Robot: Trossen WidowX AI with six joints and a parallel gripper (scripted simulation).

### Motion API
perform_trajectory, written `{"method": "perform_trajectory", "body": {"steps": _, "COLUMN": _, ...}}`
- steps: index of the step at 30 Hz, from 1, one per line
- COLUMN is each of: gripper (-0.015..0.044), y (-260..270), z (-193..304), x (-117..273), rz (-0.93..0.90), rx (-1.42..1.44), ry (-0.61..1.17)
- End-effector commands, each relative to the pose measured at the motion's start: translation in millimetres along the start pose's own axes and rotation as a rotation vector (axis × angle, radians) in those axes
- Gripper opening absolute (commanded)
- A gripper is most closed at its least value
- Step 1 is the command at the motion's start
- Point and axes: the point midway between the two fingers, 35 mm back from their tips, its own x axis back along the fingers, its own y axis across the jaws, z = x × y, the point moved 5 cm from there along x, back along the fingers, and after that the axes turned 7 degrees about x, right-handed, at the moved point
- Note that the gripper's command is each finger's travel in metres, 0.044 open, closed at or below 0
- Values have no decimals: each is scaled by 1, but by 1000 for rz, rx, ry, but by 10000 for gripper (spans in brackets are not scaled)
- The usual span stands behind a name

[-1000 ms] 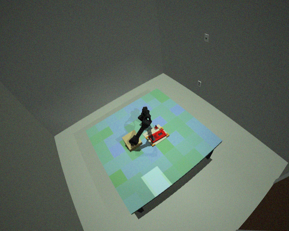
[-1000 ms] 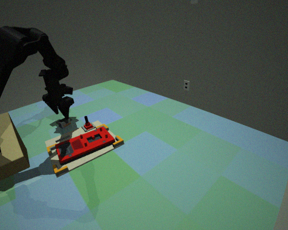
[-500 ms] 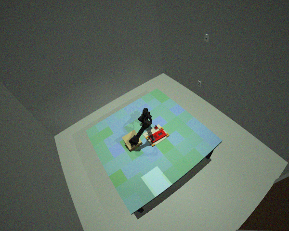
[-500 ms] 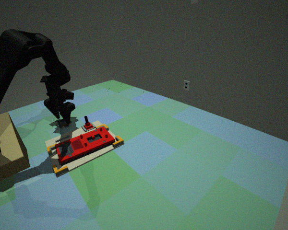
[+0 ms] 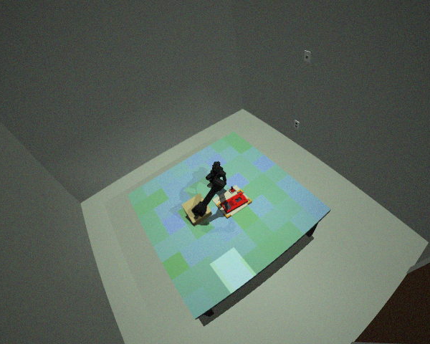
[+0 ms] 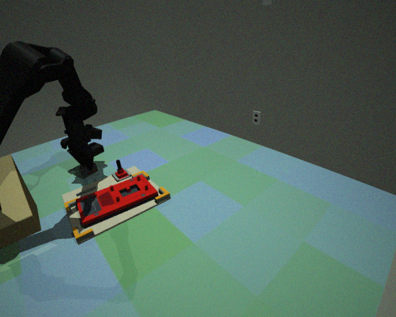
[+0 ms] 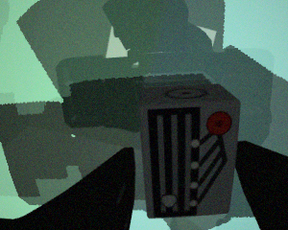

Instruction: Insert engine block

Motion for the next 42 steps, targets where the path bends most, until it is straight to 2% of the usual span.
{"method": "perform_trajectory", "body": {"steps": 1, "gripper": 164, "y": 0, "z": 0, "x": 0, "rz": 4, "rx": 4, "ry": -3}}
{"method": "perform_trajectory", "body": {"steps": 7, "gripper": 124, "y": 0, "z": 0, "x": 0, "rz": 4, "rx": 4, "ry": -3}}
{"method": "perform_trajectory", "body": {"steps": 12, "gripper": 0, "y": 0, "z": -3, "x": 7, "rz": -29, "rx": 3, "ry": -6}}
{"method": "perform_trajectory", "body": {"steps": 42, "gripper": 0, "y": 2, "z": -5, "x": 97, "rz": -13, "rx": 8, "ry": -7}}
